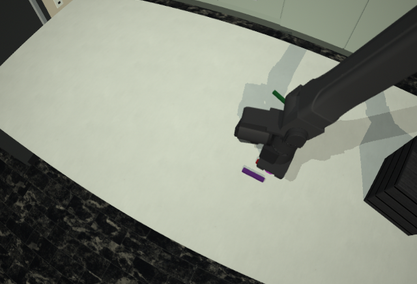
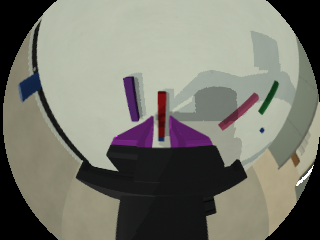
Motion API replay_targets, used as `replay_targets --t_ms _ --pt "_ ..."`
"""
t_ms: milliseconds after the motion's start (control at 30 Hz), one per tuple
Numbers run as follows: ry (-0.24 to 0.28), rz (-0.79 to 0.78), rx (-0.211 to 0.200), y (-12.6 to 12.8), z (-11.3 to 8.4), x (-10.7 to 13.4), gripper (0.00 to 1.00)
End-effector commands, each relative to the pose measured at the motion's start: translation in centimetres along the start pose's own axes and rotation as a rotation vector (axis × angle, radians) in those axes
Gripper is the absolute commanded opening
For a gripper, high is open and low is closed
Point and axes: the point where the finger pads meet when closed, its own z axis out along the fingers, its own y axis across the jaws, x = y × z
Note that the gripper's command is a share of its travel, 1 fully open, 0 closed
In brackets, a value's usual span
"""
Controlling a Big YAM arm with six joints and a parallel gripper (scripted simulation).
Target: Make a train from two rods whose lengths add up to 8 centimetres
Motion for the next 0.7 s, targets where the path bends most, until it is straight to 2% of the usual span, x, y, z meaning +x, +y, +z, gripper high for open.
replay_targets --t_ms 0,100,200,300,500,600,667 --pt "-0.022 -0.002 -0.005 0.4 -1.8 -0.5 0.23" --pt "-0.019 -0.002 -0.004 0.3 -2.1 -0.4 0.23" --pt "-0.020 -0.002 -0.004 0.1 -3.5 -0.4 0.23" --pt "-0.021 -0.001 -0.004 0.0 -5.1 -0.5 0.23" --pt "-0.060 -0.003 -0.015 0.5 -9.2 -2.6 0.23" --pt "-0.061 -0.003 -0.015 0.6 -10.2 -2.6 0.23" --pt "-0.061 -0.003 -0.015 0.6 -10.2 -2.6 0.23"
